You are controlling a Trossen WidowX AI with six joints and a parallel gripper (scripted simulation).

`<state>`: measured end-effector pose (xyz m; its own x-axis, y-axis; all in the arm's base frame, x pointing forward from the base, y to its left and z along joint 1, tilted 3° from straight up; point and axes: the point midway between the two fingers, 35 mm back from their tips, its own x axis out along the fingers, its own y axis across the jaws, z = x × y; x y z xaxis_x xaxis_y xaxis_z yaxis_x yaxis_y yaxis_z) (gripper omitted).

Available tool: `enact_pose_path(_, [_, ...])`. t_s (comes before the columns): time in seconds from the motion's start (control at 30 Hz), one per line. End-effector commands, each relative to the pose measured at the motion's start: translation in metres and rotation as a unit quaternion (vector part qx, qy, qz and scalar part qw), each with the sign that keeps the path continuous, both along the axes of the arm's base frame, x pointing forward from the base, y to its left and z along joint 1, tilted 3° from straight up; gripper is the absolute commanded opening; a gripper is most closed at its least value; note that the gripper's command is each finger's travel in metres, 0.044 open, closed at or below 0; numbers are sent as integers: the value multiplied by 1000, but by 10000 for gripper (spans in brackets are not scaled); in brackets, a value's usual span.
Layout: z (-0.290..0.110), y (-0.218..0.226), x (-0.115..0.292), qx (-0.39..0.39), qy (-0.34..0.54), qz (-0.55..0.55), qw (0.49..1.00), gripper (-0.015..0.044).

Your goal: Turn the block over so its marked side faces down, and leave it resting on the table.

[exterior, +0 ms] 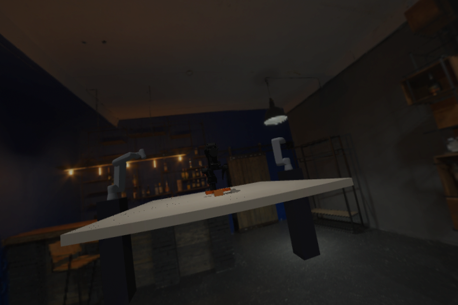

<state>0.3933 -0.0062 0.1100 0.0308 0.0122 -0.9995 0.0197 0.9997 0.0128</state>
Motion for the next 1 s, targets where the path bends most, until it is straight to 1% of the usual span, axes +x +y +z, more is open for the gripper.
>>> enact_pose_path(0.0, [2,1,-1,2,19,3,1000,440])
enact_pose_path(0.07, [0,1,-1,2,19,3,1000,440])
enact_pose_path(0.2, [-31,1,-1,2,19,3,1000,440])
enact_pose_path(0.37, [-34,1,-1,2,19,3,1000,440])
enact_pose_path(0.47, [-47,2,-1,2,19,3,1000,440])
enact_pose_path(0.97, [-67,2,-1,2,19,3,1000,440])
